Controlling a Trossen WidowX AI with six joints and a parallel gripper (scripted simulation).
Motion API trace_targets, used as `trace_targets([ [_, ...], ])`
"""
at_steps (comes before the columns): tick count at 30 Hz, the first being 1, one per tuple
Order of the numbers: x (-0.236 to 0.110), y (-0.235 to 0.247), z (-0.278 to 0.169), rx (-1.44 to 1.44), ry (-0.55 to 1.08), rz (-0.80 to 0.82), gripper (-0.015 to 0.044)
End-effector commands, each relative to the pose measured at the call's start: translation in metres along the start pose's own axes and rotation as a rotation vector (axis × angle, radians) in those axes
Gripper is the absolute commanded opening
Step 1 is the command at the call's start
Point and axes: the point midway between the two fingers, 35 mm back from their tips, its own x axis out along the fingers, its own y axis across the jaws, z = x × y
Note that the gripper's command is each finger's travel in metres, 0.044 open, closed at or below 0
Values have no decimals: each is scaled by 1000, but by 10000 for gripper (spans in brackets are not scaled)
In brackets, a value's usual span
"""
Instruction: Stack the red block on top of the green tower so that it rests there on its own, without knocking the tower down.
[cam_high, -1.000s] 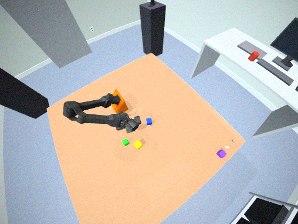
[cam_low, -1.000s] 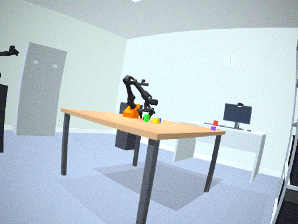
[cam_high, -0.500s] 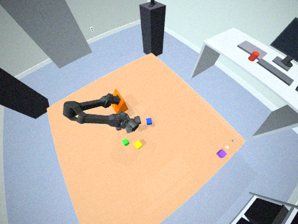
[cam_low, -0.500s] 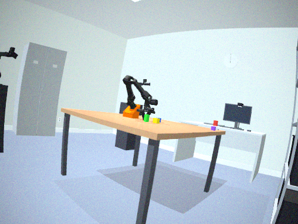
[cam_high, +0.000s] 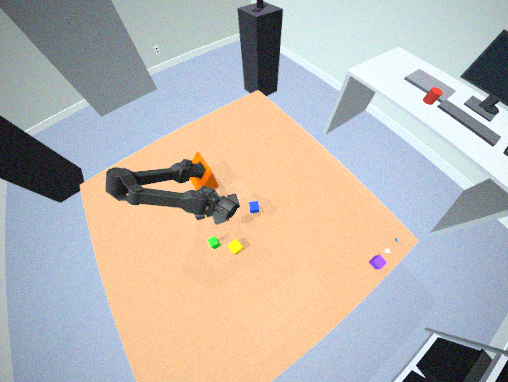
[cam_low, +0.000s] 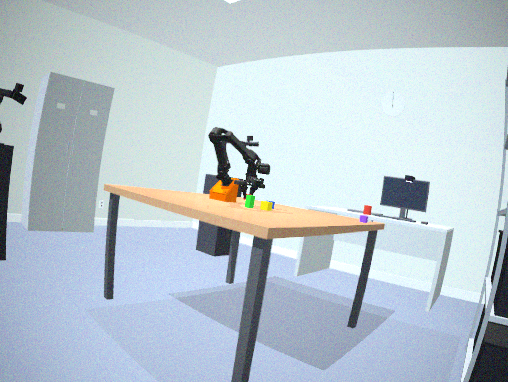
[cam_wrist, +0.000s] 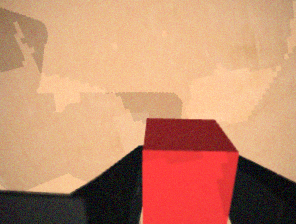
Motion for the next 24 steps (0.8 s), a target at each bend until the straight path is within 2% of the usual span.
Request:
trace_targets([
  [1,-18,1,4,13,-11,15,0],
  [14,-83,1,3,13,-10,16,0],
  [24,-88,-1,10,12,-9,19,0],
])
